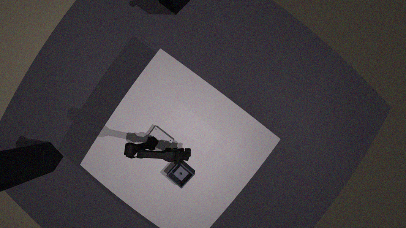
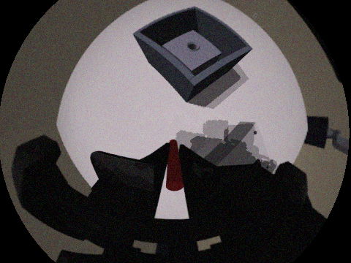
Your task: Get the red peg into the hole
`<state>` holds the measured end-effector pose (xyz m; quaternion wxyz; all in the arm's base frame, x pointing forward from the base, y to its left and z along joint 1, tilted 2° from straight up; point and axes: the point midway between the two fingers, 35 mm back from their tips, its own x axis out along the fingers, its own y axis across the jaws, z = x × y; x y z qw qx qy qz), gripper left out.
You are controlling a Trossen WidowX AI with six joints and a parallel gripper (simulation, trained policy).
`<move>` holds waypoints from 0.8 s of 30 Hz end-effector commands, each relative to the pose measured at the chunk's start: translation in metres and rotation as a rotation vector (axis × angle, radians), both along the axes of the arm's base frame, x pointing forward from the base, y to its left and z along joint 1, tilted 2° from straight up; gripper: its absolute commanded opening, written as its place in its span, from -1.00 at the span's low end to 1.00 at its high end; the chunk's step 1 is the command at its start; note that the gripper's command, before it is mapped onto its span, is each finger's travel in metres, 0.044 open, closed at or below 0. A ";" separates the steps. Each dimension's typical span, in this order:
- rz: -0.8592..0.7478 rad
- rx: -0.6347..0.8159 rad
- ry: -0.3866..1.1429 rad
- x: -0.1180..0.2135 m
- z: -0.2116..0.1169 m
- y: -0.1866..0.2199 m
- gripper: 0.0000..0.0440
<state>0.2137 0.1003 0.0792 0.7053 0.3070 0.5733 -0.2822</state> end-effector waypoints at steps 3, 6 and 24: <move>0.004 -0.025 -0.051 0.019 0.024 -0.011 -1.00; -0.006 -0.037 -0.071 0.029 0.034 -0.020 -1.00; -0.133 -0.078 -0.117 0.076 0.049 -0.086 -1.00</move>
